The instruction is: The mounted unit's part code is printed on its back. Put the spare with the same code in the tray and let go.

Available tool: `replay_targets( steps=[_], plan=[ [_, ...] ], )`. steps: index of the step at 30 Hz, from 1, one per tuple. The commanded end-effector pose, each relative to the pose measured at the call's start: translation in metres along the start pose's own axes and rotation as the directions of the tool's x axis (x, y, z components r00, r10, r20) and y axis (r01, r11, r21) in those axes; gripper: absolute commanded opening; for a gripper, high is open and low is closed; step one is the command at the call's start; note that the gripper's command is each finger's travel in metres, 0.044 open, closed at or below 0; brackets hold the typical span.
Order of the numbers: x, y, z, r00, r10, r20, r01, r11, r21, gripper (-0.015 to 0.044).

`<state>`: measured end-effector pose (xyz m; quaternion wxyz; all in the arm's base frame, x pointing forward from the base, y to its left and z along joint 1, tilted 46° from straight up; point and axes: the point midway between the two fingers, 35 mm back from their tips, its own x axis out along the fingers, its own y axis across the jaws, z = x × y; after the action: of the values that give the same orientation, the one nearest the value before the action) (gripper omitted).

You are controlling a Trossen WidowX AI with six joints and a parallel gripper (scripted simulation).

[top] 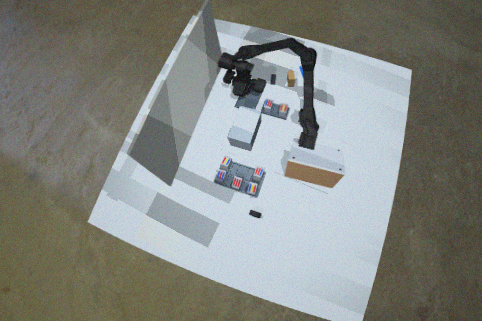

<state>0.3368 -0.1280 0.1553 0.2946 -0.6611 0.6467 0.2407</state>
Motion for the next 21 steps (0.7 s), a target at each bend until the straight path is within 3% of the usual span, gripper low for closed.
replay_targets(
  steps=[1,21],
  plan=[
    [0.002,0.0,0.0,1.0,-0.004,0.005,0.004,1.0,-0.003,0.0],
    [0.019,0.002,-0.001,1.0,-0.005,0.002,0.005,1.0,-0.003,0.0]
  ],
)
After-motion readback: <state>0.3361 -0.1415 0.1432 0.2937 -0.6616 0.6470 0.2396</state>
